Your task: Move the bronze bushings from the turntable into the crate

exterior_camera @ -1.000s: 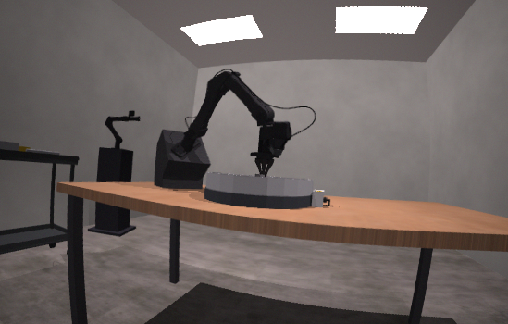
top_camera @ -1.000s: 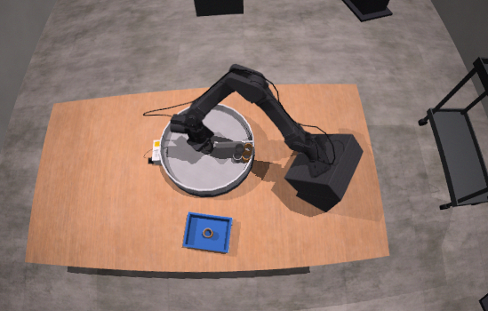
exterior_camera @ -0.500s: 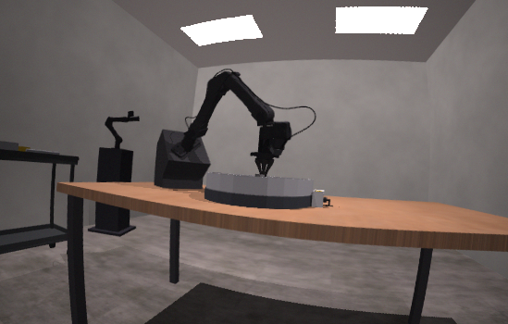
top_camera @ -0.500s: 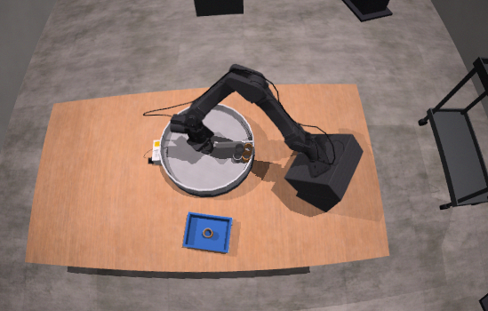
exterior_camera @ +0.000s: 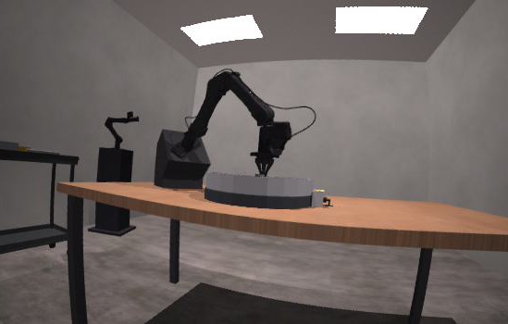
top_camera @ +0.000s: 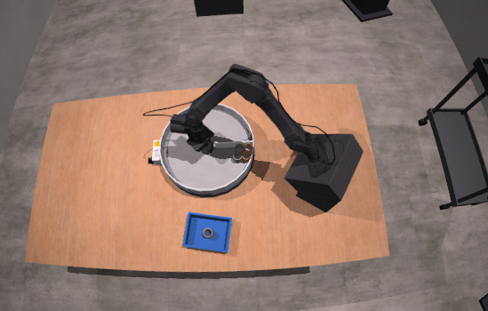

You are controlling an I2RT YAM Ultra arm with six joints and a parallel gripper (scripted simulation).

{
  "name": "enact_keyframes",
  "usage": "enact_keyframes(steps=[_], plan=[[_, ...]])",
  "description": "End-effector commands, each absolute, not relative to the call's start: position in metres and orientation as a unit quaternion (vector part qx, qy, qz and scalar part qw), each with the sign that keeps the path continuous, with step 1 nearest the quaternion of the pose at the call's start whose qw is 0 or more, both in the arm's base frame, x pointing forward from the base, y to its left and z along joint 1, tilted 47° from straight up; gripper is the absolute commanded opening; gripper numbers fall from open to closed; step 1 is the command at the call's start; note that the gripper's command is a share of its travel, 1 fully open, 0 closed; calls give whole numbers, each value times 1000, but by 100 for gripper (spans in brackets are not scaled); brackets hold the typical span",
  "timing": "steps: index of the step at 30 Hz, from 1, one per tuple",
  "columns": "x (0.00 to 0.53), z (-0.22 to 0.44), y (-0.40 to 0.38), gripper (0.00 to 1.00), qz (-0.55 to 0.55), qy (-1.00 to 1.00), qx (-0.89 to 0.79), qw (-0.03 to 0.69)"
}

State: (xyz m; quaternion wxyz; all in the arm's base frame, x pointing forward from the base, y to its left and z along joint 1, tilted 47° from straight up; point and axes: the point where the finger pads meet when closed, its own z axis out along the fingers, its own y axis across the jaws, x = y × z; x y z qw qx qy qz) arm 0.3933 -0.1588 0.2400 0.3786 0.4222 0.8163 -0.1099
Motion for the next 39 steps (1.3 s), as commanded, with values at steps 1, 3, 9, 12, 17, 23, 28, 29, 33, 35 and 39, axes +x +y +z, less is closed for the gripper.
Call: enact_keyframes(steps=[1, 3, 9, 12, 17, 23, 28, 29, 33, 35, 39], plan=[[400, 253, -153, 0, -104, 815, 414, 392], [398, 258, -152, 0, -103, 813, 415, 395], [397, 264, -152, 0, -101, 809, 415, 404], [397, 264, -152, 0, -101, 809, 415, 404], [397, 264, -152, 0, -101, 809, 415, 404], [397, 264, -152, 0, -101, 809, 415, 404], [397, 264, -152, 0, -101, 809, 415, 404], [397, 264, -152, 0, -101, 809, 415, 404], [397, 264, -152, 0, -101, 809, 415, 404], [397, 264, -152, 0, -101, 809, 415, 404], [397, 264, -152, 0, -101, 809, 415, 404]])
